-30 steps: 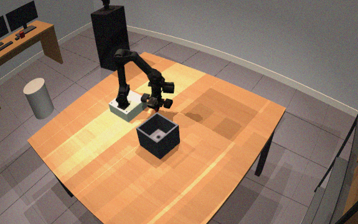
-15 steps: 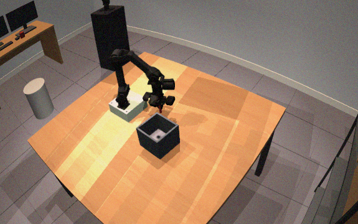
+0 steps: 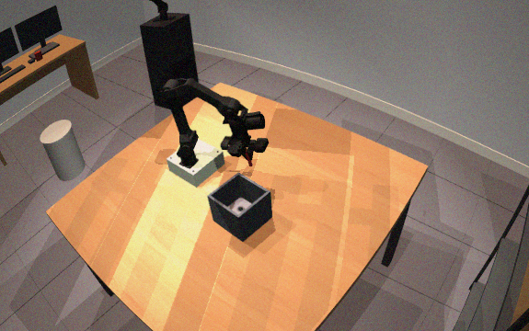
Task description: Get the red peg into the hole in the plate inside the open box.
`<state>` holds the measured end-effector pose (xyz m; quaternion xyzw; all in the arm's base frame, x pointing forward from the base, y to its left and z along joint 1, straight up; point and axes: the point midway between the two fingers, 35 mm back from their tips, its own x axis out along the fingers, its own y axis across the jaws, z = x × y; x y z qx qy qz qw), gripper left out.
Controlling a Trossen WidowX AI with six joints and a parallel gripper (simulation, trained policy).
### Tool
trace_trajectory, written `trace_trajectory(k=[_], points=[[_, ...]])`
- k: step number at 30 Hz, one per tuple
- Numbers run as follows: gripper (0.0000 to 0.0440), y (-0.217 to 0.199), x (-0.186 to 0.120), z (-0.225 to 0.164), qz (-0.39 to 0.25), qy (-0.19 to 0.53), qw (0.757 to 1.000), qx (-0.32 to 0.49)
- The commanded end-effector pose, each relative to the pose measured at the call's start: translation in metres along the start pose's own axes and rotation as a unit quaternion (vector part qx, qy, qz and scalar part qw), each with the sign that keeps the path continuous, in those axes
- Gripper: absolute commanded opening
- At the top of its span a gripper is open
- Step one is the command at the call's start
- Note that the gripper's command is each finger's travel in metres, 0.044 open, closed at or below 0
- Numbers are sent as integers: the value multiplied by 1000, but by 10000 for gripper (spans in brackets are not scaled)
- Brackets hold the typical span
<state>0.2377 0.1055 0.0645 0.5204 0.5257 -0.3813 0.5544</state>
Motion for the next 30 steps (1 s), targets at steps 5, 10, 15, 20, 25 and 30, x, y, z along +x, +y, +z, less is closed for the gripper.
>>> trace_trajectory(k=[5, 10, 15, 20, 25, 30], points=[[0, 20, -33, 11, 35, -9, 999, -16], [0, 28, -54, 23, 48, -22, 998, -23], [0, 34, -72, 39, 54, -39, 997, -25], [0, 38, -85, 57, 54, -56, 997, -23], [0, 40, -91, 75, 49, -71, 996, -18], [0, 40, -95, 92, 40, -81, 996, -13]])
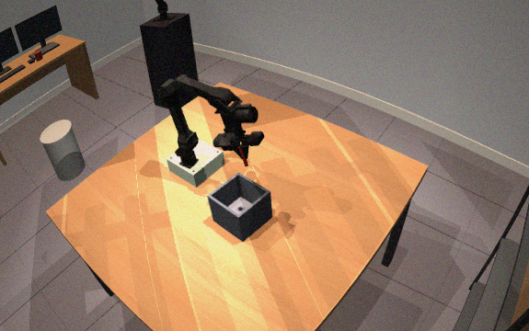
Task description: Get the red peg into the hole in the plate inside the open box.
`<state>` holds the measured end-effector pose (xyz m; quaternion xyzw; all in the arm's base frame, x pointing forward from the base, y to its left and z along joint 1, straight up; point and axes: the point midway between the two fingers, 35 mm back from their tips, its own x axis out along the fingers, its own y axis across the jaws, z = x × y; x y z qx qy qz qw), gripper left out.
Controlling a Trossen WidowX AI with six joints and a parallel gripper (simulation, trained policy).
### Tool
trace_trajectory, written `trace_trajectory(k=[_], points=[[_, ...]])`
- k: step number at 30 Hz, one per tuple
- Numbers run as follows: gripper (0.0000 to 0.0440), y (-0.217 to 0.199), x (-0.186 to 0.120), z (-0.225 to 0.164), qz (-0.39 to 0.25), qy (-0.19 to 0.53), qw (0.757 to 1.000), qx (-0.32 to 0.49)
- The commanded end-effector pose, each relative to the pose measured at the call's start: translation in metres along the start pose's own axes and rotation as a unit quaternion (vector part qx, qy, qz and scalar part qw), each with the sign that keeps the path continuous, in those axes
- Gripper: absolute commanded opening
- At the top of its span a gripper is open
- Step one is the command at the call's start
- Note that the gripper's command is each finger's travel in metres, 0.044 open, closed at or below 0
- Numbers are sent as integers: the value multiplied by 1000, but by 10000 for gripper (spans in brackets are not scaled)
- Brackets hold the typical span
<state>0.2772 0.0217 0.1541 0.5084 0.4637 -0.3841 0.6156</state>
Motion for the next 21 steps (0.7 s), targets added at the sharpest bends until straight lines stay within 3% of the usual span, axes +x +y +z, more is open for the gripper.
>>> trace_trajectory(k=[1, 21], points=[[0, -1, -1, 15, -10, -10, 1000, 0], [0, 0, 11, 68, -44, -18, 999, 8]])
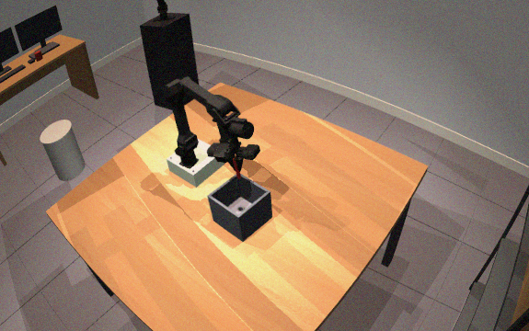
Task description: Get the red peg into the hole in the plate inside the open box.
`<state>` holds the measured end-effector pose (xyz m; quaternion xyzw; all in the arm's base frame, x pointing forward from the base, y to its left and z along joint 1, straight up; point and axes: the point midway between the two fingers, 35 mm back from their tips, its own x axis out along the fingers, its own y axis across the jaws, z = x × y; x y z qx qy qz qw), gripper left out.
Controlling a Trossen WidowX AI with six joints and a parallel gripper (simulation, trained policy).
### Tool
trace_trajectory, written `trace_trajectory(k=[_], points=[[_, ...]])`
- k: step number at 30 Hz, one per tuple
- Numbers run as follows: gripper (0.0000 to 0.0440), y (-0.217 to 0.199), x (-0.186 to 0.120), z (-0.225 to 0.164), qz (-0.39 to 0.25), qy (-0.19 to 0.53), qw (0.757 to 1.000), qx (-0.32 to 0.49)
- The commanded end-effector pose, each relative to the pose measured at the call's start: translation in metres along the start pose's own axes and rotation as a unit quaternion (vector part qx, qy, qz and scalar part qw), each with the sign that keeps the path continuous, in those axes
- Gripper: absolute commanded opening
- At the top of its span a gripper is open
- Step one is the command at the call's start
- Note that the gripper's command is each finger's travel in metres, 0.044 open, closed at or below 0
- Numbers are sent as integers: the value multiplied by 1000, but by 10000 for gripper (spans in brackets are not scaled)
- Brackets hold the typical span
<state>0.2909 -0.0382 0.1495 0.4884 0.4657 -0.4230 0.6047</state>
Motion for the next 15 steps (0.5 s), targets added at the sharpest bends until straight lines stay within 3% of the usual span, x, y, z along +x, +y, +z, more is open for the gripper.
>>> trace_trajectory(k=[1, 15], points=[[0, 1, 5, 9, -7, 3, 1000, -3], [0, 2, 33, 38, -25, 6, 1000, -6]])
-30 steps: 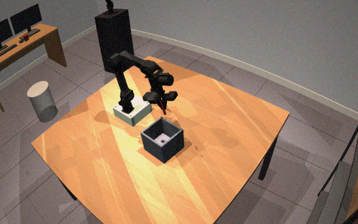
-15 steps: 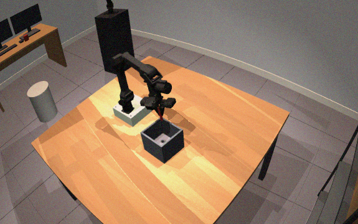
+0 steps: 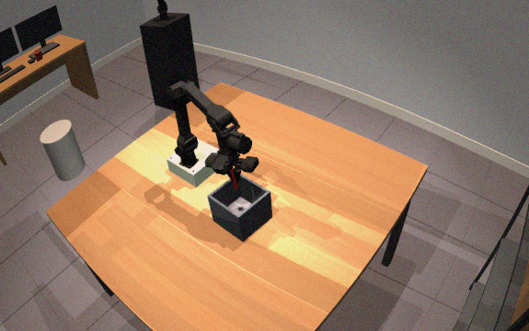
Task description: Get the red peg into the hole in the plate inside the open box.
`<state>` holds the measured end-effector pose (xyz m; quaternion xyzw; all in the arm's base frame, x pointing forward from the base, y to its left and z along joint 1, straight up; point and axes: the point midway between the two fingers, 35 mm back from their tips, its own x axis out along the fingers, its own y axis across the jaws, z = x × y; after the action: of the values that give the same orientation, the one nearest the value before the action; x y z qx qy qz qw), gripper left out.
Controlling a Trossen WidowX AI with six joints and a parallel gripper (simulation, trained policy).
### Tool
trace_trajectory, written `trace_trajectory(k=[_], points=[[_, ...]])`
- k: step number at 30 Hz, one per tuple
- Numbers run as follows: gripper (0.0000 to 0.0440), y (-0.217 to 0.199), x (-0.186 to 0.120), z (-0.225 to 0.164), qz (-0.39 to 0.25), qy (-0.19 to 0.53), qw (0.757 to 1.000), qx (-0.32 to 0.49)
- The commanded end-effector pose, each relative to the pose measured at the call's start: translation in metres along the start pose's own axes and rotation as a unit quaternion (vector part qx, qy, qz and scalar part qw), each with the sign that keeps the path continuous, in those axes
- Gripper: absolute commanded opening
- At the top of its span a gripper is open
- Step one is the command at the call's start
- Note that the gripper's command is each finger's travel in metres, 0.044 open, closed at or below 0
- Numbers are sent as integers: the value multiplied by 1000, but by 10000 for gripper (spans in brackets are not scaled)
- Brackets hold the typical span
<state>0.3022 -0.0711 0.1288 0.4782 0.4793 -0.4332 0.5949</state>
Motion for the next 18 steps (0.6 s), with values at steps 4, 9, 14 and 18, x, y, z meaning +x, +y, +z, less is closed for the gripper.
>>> trace_trajectory(k=[4, 9, 14, 18], points=[[0, 2, 19, 11, -5, 5, 1000, -5], [0, 4, 33, 15, -6, 9, 1000, -7], [0, 8, 44, 20, -4, 12, 1000, -12], [0, 9, 54, 23, -4, 15, 1000, -20]])
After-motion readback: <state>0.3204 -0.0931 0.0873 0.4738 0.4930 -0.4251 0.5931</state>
